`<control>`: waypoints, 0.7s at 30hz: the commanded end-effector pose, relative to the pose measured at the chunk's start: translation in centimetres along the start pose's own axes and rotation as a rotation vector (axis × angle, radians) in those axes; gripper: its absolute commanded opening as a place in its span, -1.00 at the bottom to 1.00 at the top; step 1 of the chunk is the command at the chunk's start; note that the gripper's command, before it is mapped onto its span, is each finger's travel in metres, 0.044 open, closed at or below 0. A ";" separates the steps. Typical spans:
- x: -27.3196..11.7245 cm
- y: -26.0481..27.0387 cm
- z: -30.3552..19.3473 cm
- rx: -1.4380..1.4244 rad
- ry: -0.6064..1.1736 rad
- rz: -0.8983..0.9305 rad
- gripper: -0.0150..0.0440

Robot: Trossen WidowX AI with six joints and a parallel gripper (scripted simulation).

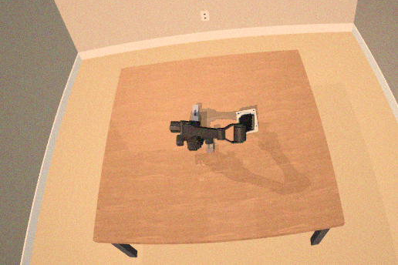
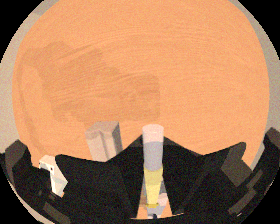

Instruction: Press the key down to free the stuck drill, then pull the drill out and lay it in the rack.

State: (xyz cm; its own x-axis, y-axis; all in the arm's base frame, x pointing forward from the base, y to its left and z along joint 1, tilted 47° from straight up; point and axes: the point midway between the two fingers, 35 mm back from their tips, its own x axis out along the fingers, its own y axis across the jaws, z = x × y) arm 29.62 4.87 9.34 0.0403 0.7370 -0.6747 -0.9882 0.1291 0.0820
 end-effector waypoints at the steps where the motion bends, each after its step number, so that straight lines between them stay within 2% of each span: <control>1: -0.2 -0.2 0.0 -0.009 0.006 -0.006 -0.49; 21: -0.4 -0.4 0.1 -0.009 0.006 -0.006 -0.49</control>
State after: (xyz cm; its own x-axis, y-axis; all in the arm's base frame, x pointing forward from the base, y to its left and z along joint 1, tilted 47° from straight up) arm 29.77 4.73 9.45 0.0404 0.7370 -0.6747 -0.9882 0.1291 0.0819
